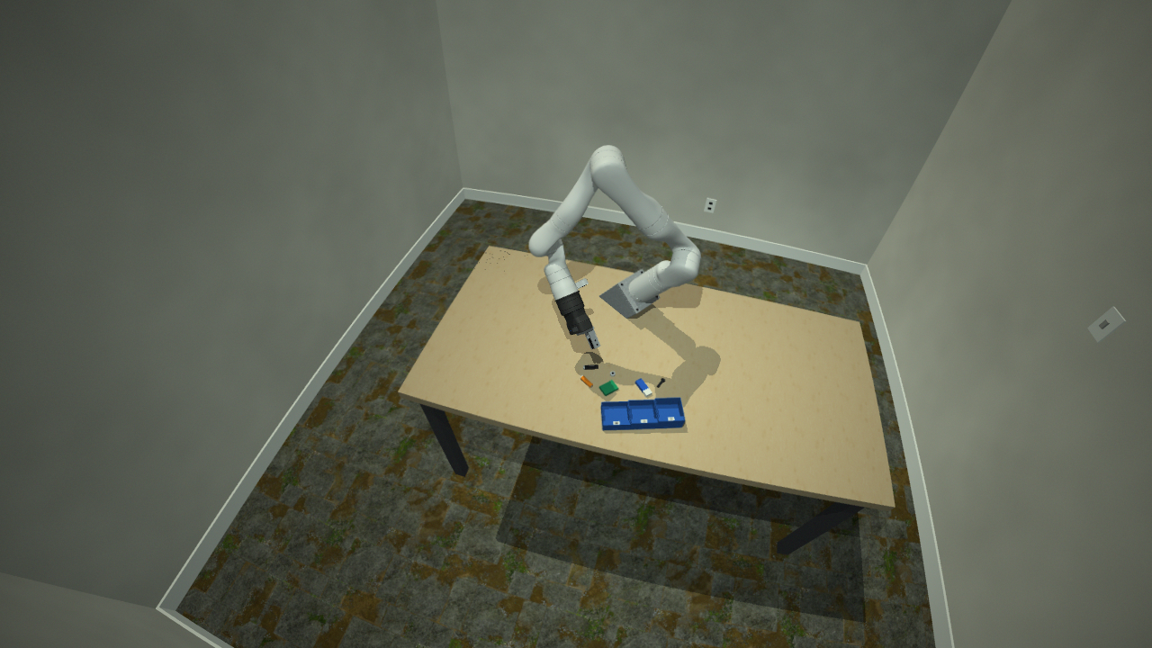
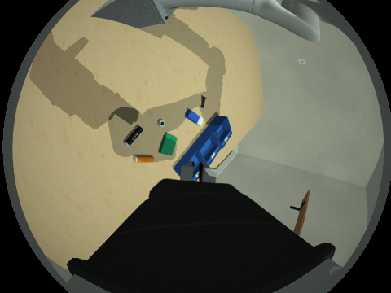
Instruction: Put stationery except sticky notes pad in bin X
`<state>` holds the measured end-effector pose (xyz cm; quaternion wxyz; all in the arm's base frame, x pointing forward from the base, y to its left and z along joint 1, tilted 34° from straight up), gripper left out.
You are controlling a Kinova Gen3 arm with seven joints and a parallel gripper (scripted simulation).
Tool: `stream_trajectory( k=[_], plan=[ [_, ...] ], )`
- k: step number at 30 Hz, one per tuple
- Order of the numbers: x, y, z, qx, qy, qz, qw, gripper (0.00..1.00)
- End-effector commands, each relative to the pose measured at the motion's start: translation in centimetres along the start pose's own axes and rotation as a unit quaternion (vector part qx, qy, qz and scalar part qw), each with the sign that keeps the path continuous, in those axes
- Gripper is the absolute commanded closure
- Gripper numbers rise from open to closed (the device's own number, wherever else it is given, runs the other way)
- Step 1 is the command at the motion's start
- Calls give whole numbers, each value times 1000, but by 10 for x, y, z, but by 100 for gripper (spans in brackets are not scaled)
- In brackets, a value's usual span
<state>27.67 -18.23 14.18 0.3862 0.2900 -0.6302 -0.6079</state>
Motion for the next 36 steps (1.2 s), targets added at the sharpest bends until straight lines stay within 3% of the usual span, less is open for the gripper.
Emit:
stream_trajectory(
  k=[1,2,4,5,9,11,12,21,22,24,25,26,29,36],
  plan=[
    [-10,29,-2,31,36,62,997,69],
    [-10,31,-3,34,41,71,996,69],
    [-17,43,1,47,62,109,991,69],
    [-17,44,1,50,65,115,990,69],
    [-29,70,9,80,96,186,975,69],
    [-29,70,9,80,96,186,975,69],
    [-34,83,14,99,108,219,965,69],
    [-53,133,32,188,133,340,912,69],
    [-53,133,32,188,133,340,912,69],
    [-57,148,39,216,132,368,895,69],
    [-57,148,39,216,132,368,895,69],
    [-60,159,44,234,130,382,884,69],
    [-61,164,47,246,129,392,877,69],
    [-61,164,47,246,129,392,877,69]
  ],
)
Point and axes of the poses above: the point where the finger pads meet when closed, its own x axis back along the fingers, its own y axis across the jaws, z = x × y, the point moved 10 cm from there along x, back along the fingers, and after that the axes turned 9 degrees about -x, right-handed, at the moved point
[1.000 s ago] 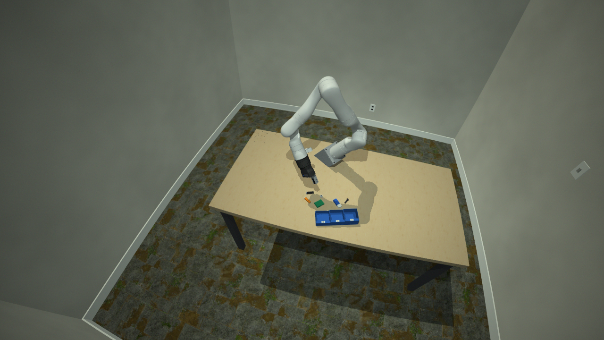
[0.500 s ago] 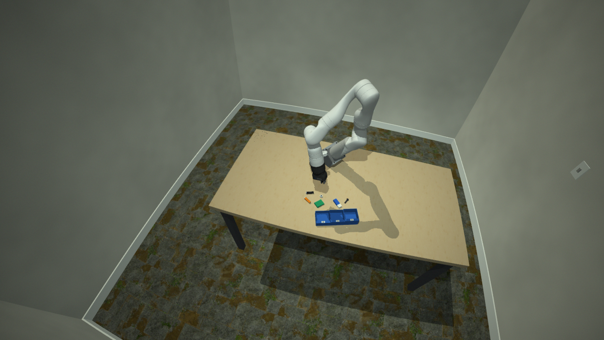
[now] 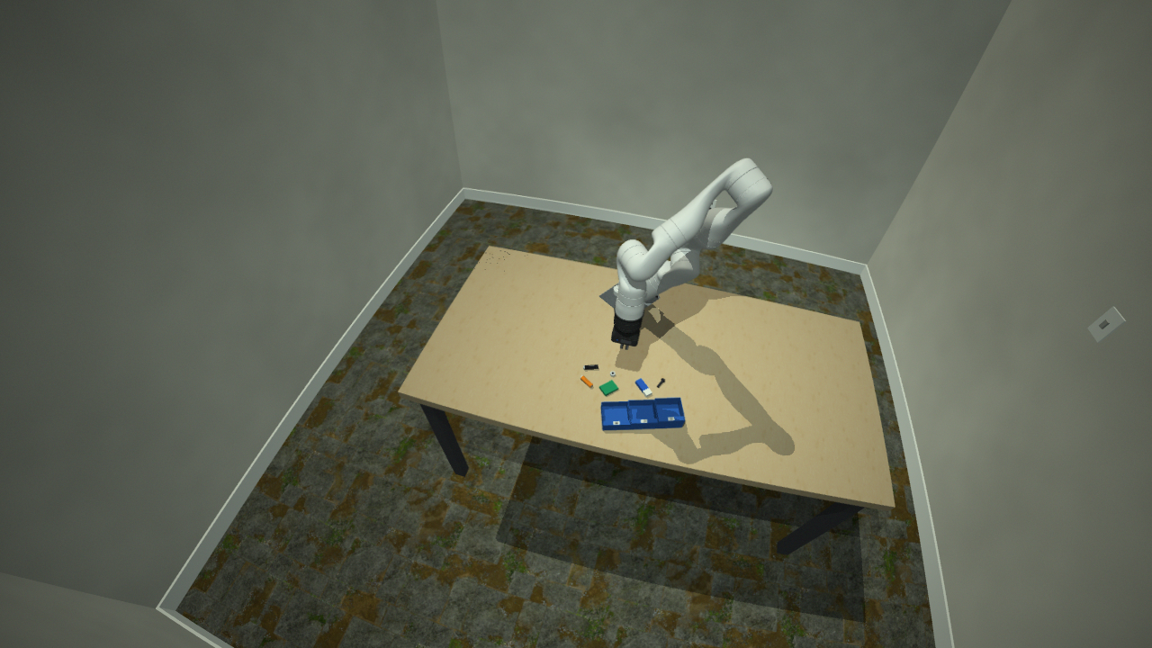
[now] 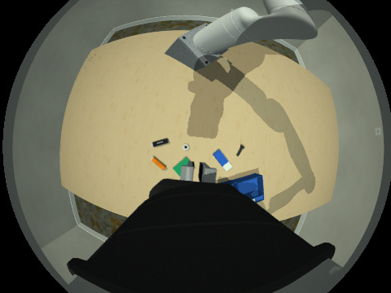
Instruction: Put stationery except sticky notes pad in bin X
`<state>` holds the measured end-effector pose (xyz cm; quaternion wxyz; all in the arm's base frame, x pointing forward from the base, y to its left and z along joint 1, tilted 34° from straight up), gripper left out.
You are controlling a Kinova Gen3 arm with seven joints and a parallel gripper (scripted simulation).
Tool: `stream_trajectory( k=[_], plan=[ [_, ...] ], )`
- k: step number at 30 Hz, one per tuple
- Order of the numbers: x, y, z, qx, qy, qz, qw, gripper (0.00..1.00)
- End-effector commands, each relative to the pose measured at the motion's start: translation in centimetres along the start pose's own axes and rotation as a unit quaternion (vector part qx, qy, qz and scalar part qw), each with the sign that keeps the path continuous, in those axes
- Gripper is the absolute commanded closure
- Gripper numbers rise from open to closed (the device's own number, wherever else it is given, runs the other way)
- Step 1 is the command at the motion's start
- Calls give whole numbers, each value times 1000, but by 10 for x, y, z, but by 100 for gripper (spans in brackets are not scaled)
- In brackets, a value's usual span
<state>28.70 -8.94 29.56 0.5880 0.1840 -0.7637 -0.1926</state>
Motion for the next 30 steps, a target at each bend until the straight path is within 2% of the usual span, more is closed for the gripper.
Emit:
stream_trajectory(
  k=[1,9,14,24,26,27,30],
  plan=[
    [2,0,0,1,-2,5,1000,69],
    [2,0,0,1,-2,5,1000,69],
    [-27,9,-29,-124,-3,4,992,69],
    [-85,29,-82,-298,-26,6,954,69],
    [-85,29,-82,-298,-26,6,954,69],
    [-91,30,-88,-346,-22,4,938,69],
    [-108,36,-105,-399,-24,2,917,69]
  ],
)
Point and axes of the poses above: the point where the finger pads meet when closed, its own x axis back along the fingers, its own y axis across the jaws, z = x × y, the point moved 10 cm from there along x, back along the fingers, and after that the axes turned 9 degrees about -x, right-handed, at the moved point
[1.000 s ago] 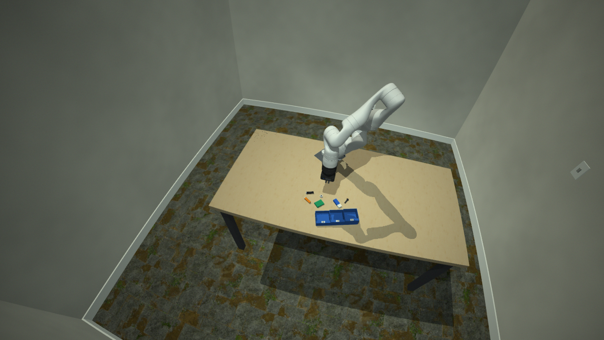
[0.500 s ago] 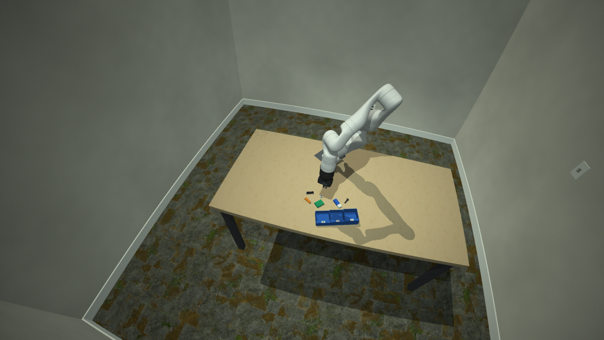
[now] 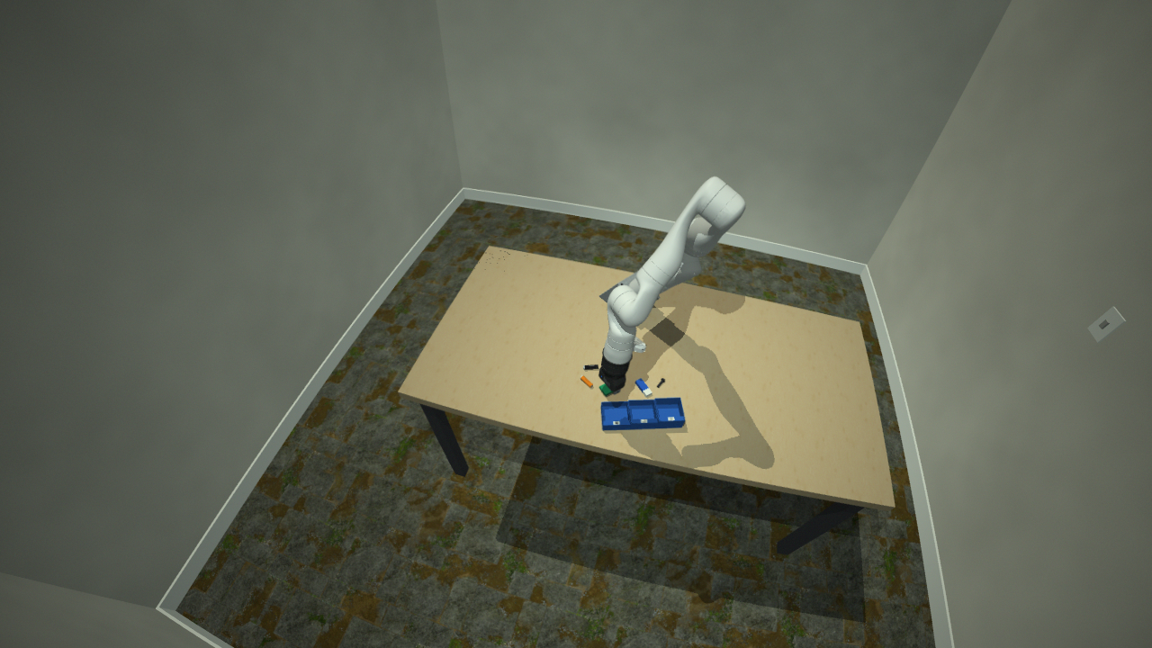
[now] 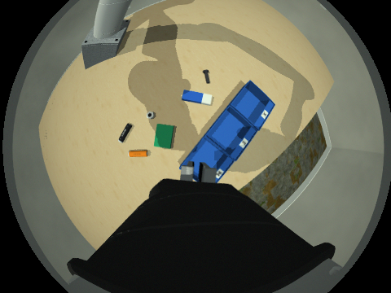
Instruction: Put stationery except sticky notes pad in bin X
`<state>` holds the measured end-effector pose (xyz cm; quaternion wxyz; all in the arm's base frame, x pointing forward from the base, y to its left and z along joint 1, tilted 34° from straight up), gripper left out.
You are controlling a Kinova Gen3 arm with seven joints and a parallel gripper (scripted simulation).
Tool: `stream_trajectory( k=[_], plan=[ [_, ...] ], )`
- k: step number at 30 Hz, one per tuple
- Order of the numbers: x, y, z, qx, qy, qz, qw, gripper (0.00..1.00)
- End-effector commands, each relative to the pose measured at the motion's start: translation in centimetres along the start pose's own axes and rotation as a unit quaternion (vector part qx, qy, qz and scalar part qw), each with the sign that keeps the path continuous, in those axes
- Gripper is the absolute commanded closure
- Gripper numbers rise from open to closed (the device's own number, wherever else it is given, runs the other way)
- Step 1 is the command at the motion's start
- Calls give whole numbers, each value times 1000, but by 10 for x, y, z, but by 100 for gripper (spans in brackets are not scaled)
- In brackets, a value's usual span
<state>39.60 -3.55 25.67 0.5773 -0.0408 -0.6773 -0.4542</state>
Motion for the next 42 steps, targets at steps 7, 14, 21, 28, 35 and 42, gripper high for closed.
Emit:
stream_trajectory(
  k=[7,14,21,28,35,42],
  plan=[
    [-40,32,-4,-201,14,11,979,69],
    [-40,32,-7,-366,24,22,930,69],
    [-40,33,-8,-522,23,29,852,69],
    [-40,33,-8,-665,18,34,746,69],
    [-40,34,-8,-772,12,41,635,69],
    [-40,33,-8,-865,6,41,500,69]
  ],
)
Point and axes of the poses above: the point where the finger pads meet when closed, its own x axis back along the fingers, its own y axis across the jaws, z = x × y, the point moved 10 cm from there along x, back along the fingers, and after that the axes turned 9 degrees about -x, right-handed, at the moved point
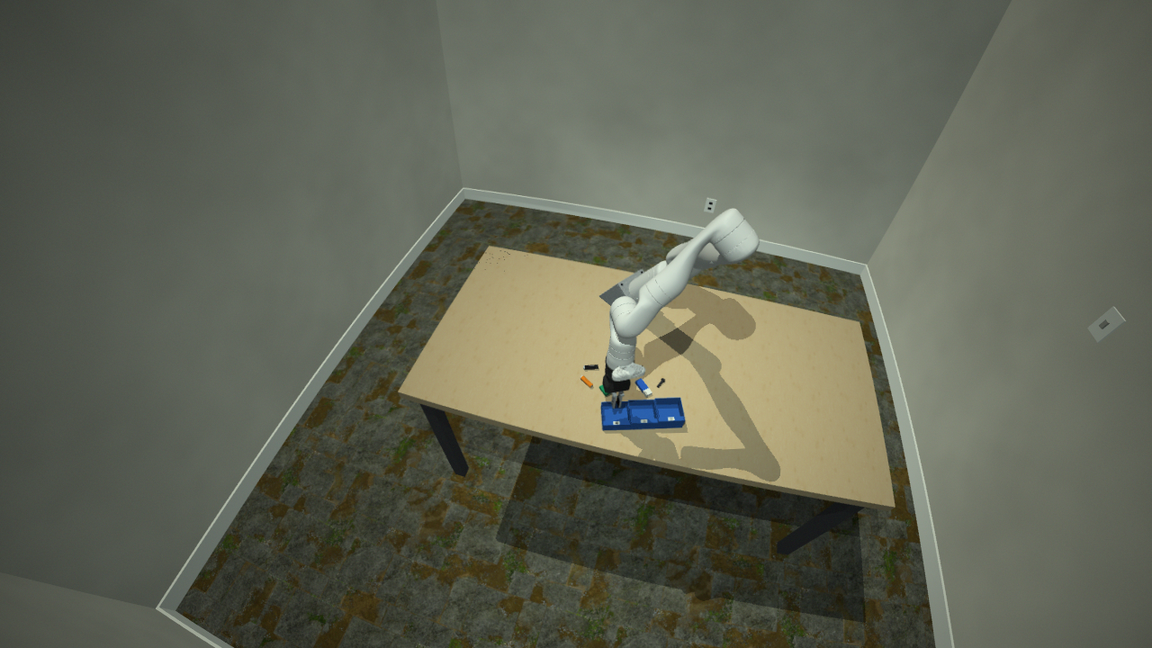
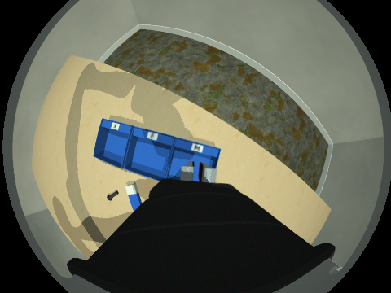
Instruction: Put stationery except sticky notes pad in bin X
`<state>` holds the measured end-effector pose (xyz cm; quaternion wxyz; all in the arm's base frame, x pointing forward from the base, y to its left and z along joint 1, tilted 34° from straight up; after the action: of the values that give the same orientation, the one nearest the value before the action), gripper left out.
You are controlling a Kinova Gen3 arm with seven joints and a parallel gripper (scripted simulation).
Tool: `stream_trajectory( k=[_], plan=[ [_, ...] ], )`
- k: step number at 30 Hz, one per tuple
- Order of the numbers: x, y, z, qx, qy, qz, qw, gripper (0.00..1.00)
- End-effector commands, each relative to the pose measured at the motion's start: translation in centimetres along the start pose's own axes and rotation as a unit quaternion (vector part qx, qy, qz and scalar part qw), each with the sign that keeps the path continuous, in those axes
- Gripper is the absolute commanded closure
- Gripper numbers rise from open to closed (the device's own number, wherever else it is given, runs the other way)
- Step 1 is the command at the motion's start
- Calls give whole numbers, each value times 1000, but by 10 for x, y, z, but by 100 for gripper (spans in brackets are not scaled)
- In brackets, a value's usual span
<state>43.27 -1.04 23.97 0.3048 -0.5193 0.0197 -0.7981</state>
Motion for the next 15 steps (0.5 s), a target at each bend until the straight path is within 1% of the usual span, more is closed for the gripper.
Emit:
stream_trajectory(
  k=[1,3,12,15],
  plan=[
    [-2,-6,5,-77,-12,-1,997,69],
    [-2,-6,5,-122,-15,-1,992,69],
    [-2,-6,6,-126,-16,-1,992,69],
    [-10,-6,5,-126,-16,-1,992,69]
  ],
)
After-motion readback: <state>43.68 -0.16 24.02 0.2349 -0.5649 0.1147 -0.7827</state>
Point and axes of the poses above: the point where the finger pads meet when closed, its own x axis back along the fingers, its own y axis across the jaws, z = x × y, the point moved 10 cm from there along x, back along the fingers, and after that the axes turned 9 degrees about -x, right-handed, at the moved point
